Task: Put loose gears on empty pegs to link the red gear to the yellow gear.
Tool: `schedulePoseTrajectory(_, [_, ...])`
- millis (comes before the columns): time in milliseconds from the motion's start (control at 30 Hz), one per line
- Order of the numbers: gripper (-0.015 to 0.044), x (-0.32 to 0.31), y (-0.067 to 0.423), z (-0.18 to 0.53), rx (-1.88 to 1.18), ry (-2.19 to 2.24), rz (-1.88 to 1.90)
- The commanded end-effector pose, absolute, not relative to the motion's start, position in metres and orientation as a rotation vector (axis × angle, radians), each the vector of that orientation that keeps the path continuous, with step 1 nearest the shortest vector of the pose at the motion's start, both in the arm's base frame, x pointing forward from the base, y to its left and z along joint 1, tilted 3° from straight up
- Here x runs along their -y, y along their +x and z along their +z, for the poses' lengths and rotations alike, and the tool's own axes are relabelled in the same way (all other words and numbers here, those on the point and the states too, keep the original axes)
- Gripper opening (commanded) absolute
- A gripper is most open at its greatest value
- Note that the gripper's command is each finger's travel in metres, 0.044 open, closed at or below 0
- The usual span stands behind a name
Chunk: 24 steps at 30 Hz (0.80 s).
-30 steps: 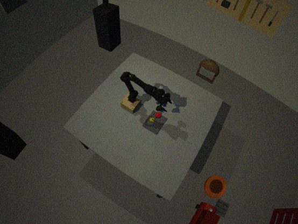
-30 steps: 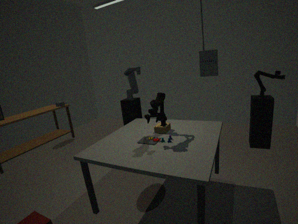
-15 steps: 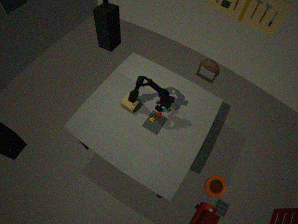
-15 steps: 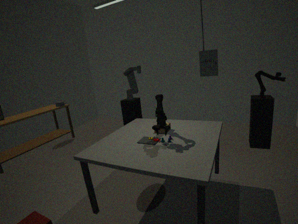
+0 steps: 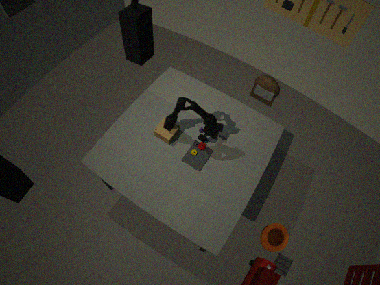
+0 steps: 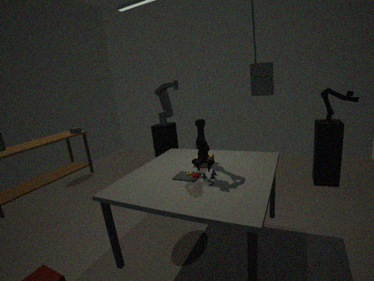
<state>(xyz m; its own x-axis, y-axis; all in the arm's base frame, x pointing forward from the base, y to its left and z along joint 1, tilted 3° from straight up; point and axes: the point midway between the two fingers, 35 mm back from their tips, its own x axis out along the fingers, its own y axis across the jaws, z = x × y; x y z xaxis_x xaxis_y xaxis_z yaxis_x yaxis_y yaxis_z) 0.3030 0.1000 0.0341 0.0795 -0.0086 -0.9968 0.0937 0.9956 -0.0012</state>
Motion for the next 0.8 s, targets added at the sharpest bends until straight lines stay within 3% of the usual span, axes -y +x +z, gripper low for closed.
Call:
schedulePoseTrajectory(0, [0.0440, -0.099, 0.304, 0.027, -1.490, 0.068, -0.086])
schedulePoseTrajectory(700, [0.0440, -0.099, 0.305, 0.005, -1.490, 0.067, -0.086])
schedulePoseTrajectory(767, [0.0387, -0.099, 0.305, 0.005, -1.490, 0.067, -0.086])
